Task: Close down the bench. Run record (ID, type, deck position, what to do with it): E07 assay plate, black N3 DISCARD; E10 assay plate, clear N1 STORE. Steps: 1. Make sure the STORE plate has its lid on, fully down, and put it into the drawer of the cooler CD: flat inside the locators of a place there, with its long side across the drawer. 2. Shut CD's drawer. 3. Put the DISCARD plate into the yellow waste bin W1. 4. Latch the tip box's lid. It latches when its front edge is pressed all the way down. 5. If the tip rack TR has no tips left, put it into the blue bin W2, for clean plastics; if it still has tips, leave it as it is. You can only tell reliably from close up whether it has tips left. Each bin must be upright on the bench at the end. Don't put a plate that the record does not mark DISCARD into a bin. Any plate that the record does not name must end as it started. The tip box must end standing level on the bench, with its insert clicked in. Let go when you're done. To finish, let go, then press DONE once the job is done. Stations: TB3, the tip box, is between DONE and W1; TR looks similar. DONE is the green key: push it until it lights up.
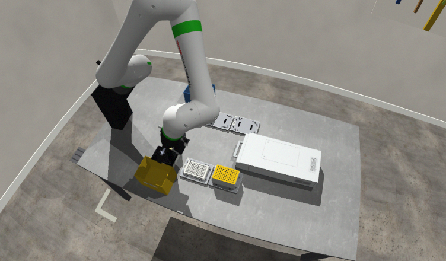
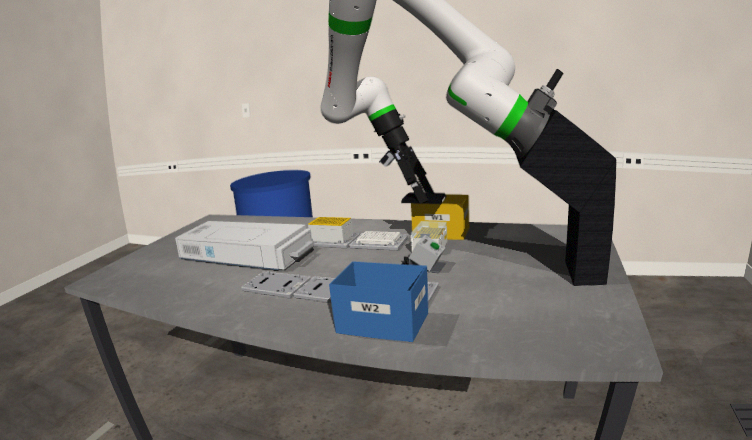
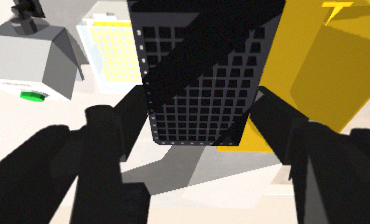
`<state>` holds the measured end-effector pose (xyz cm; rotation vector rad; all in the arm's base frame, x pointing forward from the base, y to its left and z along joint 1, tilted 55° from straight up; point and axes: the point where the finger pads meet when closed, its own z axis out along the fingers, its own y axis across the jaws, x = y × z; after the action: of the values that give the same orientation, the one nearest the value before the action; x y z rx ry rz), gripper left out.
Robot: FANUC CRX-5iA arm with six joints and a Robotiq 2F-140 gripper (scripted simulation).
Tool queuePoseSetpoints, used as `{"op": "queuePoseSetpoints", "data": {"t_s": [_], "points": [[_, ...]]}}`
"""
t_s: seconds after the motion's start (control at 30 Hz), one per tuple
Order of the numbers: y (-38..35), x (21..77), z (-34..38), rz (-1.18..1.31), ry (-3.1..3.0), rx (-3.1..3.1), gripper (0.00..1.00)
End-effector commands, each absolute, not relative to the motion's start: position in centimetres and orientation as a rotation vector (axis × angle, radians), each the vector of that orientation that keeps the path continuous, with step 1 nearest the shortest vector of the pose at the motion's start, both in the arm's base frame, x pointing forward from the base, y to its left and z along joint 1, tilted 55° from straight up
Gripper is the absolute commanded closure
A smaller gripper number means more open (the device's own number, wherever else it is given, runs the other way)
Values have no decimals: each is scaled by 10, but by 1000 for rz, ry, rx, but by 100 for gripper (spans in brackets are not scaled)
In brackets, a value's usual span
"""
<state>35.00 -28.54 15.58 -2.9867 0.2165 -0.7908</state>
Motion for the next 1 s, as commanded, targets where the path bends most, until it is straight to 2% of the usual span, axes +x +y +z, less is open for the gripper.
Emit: {"op": "queuePoseSetpoints", "data": {"t_s": [0.0,0.97], "points": [[-293,347,153,-792,216,-2987,90],[-352,327,130,-792,216,-2987,90]]}}
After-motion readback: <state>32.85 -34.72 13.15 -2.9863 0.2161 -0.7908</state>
